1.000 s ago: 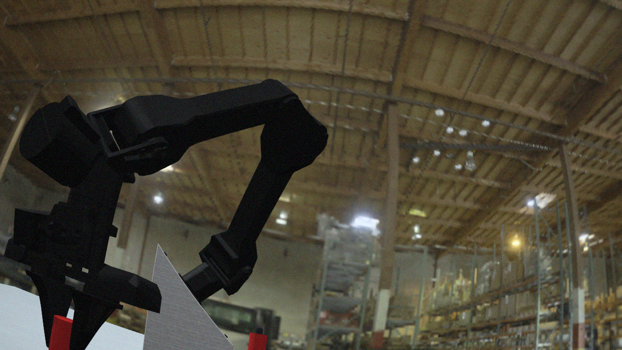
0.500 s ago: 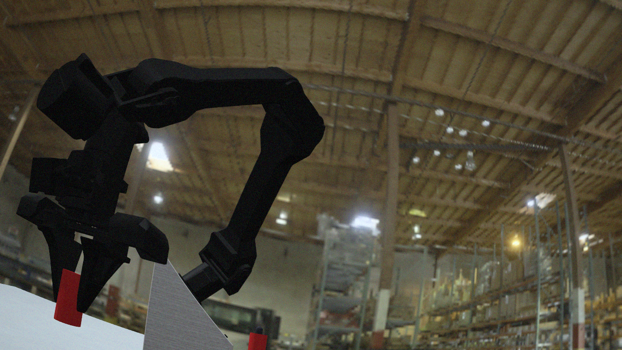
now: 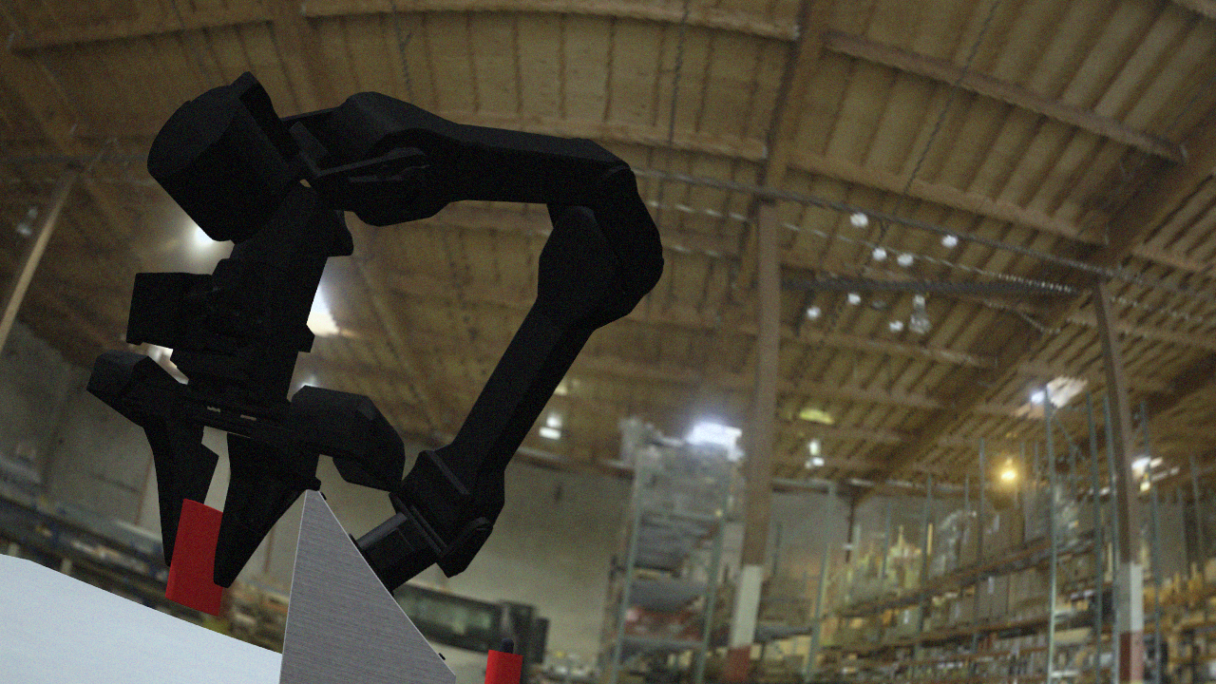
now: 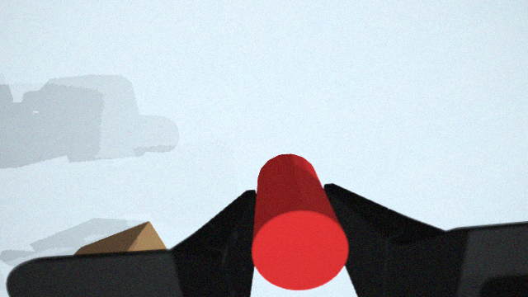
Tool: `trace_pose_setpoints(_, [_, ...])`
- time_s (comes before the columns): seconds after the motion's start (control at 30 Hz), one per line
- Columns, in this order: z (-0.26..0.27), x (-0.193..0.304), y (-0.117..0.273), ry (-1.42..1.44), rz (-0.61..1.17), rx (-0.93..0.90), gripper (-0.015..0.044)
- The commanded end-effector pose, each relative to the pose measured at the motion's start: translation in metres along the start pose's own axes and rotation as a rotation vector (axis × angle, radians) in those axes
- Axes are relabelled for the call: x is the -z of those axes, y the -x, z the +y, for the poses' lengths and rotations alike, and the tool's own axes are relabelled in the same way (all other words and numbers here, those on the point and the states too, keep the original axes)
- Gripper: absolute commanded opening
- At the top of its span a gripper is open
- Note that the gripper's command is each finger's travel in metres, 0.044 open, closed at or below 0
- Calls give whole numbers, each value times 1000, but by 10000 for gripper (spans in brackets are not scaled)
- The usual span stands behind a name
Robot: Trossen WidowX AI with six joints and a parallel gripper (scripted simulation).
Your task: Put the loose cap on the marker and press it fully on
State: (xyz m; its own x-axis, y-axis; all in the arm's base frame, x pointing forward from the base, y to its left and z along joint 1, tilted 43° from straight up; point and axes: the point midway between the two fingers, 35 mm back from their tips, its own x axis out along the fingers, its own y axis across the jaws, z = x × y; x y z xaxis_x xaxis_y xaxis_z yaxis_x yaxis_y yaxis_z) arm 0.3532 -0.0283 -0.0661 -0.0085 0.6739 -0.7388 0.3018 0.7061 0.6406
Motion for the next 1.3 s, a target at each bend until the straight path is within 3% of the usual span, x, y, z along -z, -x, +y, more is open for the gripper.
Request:
trace_pose_setpoints(0.0, [13, 7, 4, -8, 6, -4, 0])
trace_pose_setpoints(1.27, [113, 75, 42, -10, 9, -8, 0])
